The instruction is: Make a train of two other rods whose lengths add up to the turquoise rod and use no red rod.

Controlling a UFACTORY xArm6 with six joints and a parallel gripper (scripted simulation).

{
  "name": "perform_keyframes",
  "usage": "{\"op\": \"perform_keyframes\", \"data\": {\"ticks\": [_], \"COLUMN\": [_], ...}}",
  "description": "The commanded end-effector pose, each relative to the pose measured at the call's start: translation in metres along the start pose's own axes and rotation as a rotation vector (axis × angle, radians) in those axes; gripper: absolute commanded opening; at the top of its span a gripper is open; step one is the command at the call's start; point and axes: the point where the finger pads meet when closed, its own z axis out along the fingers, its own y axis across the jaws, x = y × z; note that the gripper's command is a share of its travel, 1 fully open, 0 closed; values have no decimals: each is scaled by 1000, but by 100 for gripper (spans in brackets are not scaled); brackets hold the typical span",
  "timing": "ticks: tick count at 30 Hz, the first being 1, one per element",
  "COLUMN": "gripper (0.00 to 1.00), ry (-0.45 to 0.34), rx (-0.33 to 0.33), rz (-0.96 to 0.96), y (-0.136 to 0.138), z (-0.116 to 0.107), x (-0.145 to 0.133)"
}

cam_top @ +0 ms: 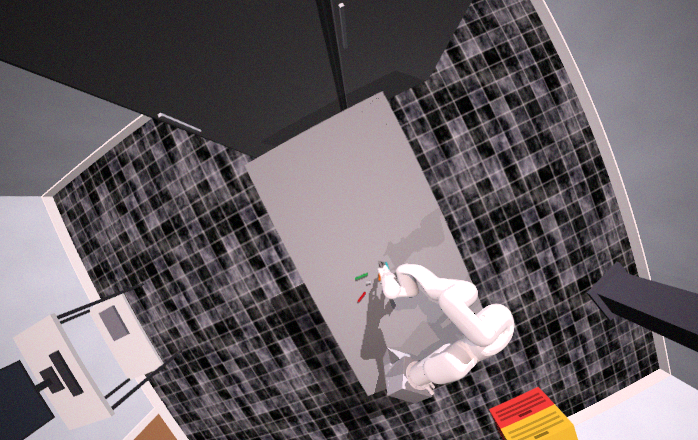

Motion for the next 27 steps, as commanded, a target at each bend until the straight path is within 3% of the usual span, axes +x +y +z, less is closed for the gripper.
{"op": "perform_keyframes", "data": {"ticks": [1, 27], "gripper": [100, 100], "ry": [-8, -46], "rx": [-8, -25], "rz": [-125, -1194], "y": [5, 63], "z": [2, 7], "x": [-17, -144]}}
